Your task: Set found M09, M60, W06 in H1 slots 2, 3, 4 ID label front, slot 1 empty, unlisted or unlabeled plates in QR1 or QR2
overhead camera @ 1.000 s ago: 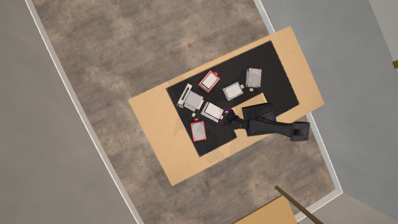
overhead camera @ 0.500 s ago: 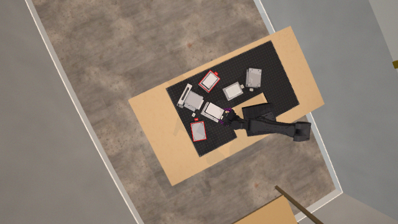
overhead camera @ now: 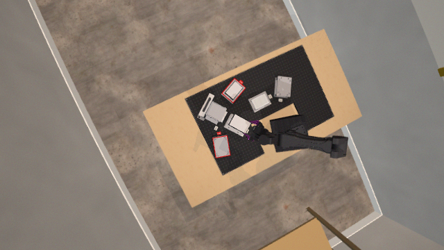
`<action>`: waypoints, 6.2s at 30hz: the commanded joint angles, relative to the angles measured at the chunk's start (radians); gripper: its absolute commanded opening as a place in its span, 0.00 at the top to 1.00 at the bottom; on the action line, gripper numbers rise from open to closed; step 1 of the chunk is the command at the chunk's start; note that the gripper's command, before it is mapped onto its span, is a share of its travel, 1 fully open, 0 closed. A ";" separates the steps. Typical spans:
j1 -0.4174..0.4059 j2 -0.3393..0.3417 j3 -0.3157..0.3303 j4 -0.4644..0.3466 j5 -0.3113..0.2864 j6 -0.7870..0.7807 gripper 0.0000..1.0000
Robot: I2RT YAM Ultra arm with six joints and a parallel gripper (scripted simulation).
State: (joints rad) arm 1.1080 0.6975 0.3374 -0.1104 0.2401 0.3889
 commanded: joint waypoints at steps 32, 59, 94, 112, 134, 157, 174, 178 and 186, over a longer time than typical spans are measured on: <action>-0.007 -0.043 0.045 -0.090 -0.005 -0.004 0.14; -0.036 0.001 0.068 -0.065 -0.031 -0.017 0.14; -0.117 0.149 0.153 0.004 -0.102 -0.055 0.14; -0.148 0.223 0.198 0.036 -0.130 -0.069 0.14; -0.172 0.294 0.240 0.066 -0.151 -0.080 0.14; -0.187 0.363 0.272 0.104 -0.165 -0.087 0.14; -0.197 0.411 0.295 0.130 -0.174 -0.091 0.14; -0.198 0.418 0.299 0.133 -0.175 -0.092 0.14; -0.203 0.445 0.311 0.147 -0.179 -0.094 0.14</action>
State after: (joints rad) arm 0.9066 1.1439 0.6418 0.0231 0.0616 0.2955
